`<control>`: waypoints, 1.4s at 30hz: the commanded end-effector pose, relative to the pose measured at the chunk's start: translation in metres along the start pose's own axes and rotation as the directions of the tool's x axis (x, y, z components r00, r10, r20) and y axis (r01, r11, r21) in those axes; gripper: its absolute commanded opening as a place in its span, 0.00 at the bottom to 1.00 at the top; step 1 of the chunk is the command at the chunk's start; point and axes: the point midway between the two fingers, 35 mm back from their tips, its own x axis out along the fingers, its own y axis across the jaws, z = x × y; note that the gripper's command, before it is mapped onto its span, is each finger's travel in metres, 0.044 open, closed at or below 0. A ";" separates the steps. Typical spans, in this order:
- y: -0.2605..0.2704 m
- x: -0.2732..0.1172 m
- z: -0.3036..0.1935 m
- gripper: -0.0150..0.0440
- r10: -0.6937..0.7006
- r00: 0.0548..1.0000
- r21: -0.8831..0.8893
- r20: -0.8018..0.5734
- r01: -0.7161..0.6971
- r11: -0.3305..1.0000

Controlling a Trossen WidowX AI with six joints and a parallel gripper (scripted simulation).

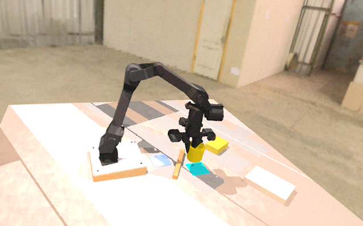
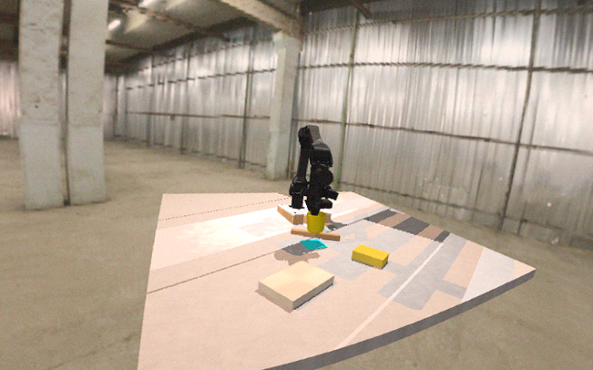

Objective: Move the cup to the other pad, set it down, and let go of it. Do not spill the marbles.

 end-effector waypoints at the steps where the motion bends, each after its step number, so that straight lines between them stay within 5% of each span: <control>1: -0.008 -0.003 -0.006 0.25 -0.007 1.000 -0.001 -0.007 0.007 1.000; 42: -0.019 0.041 -0.013 0.25 -0.007 1.000 -0.001 -0.008 0.007 1.000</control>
